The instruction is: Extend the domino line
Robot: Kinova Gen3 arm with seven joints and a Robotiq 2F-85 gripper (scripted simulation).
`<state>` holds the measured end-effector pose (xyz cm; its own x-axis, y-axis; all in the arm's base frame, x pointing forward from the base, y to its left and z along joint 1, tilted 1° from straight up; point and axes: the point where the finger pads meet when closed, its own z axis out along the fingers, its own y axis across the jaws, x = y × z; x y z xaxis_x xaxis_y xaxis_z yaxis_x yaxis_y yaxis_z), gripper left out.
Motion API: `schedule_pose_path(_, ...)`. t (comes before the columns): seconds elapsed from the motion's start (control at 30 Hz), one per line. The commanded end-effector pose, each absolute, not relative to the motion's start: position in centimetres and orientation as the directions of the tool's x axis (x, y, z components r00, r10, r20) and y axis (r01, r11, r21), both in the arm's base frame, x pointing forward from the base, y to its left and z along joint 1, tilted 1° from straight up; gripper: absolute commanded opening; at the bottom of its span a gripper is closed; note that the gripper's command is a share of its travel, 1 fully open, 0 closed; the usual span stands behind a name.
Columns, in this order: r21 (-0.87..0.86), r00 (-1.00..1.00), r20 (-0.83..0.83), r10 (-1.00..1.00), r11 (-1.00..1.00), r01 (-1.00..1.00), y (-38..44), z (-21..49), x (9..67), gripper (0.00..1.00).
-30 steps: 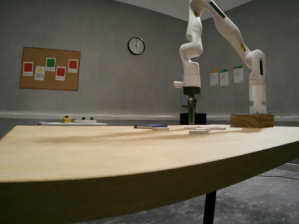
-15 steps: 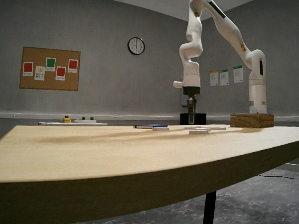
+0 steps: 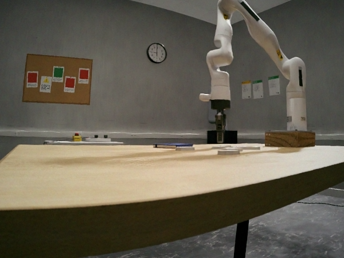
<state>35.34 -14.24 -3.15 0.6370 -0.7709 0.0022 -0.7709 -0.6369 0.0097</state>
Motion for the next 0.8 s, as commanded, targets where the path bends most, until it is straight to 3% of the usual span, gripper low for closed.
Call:
schedule_pose_path(0.0, 0.009, 0.637, 0.004, -0.771, -0.637, -0.771, -14.26, -3.1, 35.39, 0.49)
schedule_pose_path(0.77, 0.016, 0.634, -0.063, -0.771, -0.636, -0.772, -14.39, -2.64, 35.38, 0.49)
